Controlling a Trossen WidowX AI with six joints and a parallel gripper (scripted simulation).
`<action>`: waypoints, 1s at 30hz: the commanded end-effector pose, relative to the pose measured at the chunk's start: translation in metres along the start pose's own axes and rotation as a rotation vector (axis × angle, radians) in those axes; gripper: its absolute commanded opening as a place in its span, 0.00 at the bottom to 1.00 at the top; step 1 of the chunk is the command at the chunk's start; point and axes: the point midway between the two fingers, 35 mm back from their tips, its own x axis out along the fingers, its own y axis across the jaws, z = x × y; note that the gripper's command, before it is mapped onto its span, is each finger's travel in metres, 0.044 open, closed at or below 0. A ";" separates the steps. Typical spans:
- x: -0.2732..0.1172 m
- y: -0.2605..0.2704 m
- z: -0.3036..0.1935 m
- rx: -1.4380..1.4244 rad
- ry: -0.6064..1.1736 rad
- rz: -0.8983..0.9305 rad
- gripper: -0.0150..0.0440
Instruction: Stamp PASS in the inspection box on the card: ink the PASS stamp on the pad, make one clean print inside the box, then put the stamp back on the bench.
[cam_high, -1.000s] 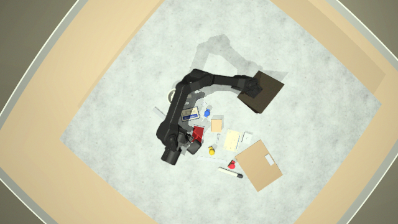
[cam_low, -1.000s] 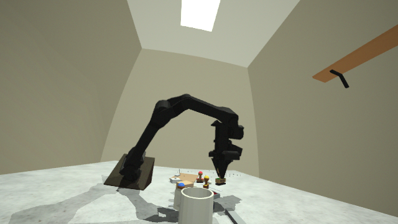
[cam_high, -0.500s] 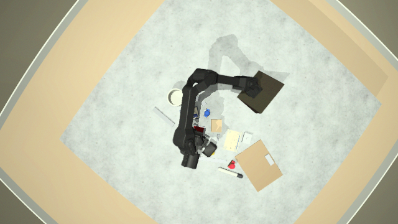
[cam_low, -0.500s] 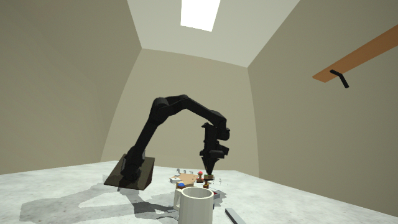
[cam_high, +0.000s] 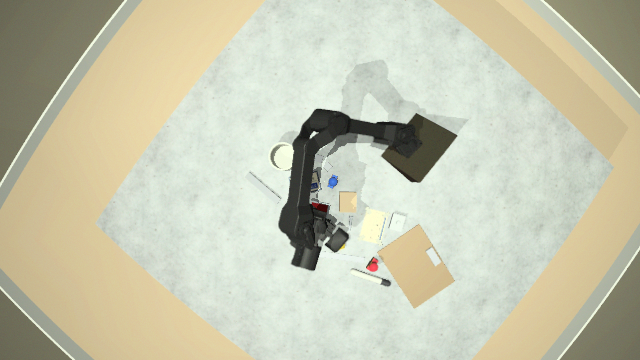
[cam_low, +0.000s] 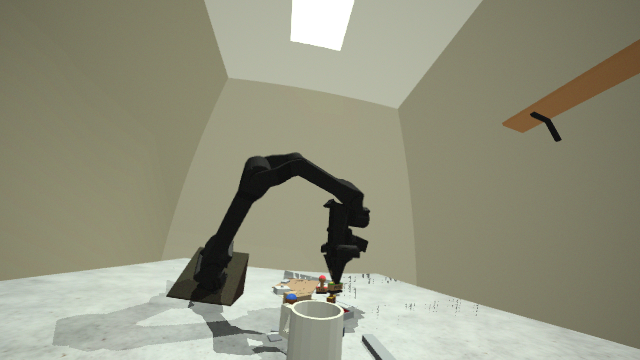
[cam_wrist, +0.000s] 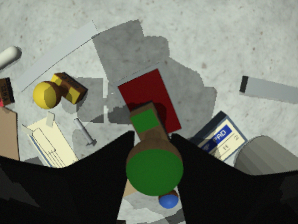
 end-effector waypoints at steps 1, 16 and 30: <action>0.003 0.000 0.000 -0.004 0.000 0.000 0.25; 0.013 0.000 0.000 -0.003 0.000 0.000 0.25; 0.022 0.000 0.000 -0.002 -0.001 0.000 0.25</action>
